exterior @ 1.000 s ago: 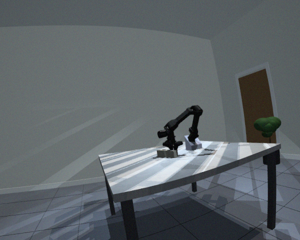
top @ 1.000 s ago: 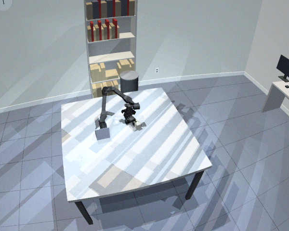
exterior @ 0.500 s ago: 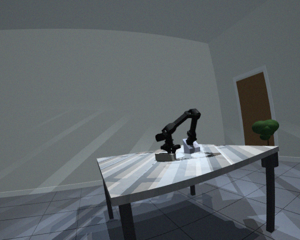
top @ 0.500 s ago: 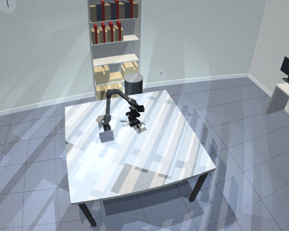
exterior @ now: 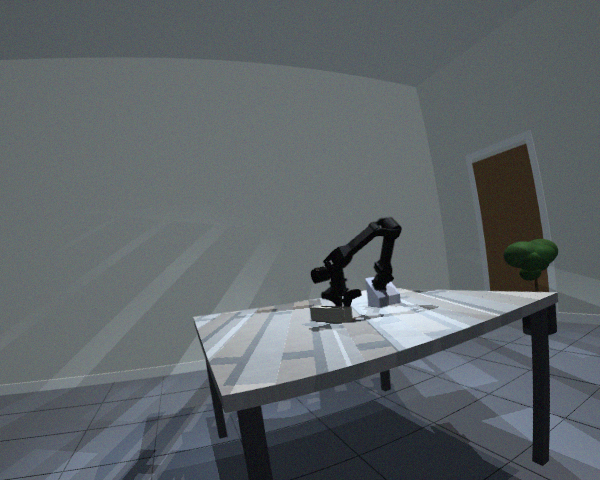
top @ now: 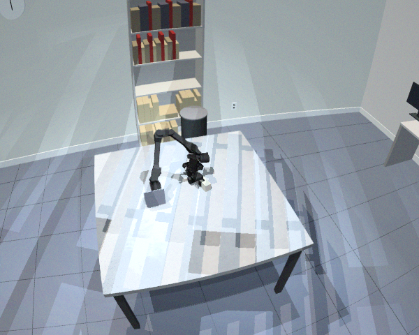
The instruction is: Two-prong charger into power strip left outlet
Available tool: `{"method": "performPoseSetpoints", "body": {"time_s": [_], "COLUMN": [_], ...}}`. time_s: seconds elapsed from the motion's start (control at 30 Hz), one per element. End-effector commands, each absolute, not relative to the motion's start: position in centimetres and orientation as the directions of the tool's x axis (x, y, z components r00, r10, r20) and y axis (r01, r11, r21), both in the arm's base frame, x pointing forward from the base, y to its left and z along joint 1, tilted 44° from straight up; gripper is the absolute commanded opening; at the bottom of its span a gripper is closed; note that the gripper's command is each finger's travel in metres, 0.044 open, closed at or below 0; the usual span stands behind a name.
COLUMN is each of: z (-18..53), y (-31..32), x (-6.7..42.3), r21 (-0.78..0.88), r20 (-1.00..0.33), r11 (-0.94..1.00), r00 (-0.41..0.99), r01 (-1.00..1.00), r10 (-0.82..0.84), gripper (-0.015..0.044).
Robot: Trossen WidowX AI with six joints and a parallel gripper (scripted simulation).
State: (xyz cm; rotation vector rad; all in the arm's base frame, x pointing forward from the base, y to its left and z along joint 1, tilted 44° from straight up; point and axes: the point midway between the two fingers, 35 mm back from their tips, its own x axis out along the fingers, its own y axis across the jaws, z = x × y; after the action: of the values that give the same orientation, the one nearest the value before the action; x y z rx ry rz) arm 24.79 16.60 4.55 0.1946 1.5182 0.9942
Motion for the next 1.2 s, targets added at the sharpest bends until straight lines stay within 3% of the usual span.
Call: {"method": "performPoseSetpoints", "body": {"time_s": [0.0,1.17], "z": [5.03,4.89], "y": [16.80,16.91], "x": [25.70,25.47], "r21": [0.665,0.666], "r20": [-0.729,-0.729], "r11": [0.604,0.604], "r00": [-0.207,-0.207], "r01": [-0.439,-0.439], "r10": [0.653,0.653], "gripper": [0.0000,0.0000]}}
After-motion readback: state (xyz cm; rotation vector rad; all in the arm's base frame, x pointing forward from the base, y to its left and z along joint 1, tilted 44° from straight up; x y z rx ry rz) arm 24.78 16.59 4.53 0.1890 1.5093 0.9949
